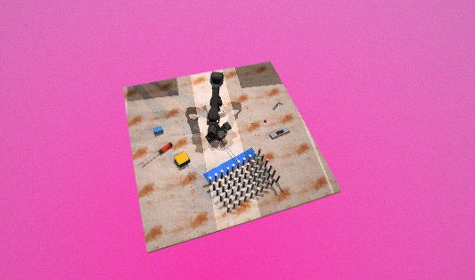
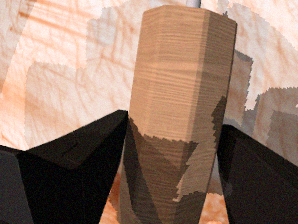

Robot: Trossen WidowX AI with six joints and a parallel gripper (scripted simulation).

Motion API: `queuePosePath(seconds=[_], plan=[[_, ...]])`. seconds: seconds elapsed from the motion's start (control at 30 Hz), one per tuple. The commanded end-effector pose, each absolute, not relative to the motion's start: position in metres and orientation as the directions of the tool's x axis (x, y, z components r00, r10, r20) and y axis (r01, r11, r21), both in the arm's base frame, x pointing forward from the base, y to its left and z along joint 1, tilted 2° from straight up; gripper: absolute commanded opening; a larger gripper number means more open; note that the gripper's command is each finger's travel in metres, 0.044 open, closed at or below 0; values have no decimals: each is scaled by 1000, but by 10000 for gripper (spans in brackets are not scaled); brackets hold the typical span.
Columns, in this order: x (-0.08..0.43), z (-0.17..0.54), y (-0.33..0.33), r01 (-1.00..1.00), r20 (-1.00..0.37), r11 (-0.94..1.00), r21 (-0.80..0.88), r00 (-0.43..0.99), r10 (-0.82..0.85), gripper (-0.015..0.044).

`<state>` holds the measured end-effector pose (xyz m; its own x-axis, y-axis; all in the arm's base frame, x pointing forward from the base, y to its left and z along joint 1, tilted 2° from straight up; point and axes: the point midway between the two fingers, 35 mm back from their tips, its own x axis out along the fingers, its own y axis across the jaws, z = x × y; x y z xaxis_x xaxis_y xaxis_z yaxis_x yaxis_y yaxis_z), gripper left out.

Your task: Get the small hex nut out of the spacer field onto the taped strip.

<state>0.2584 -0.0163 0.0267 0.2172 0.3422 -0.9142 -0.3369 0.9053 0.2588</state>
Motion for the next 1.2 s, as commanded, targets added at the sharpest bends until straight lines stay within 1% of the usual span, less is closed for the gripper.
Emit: queuePosePath(seconds=[0.0,1.17], plan=[[260,24,-16,-338,-911,905,258,227,345,0],[285,26,-7,-338,-910,905,258,229,345,0]])
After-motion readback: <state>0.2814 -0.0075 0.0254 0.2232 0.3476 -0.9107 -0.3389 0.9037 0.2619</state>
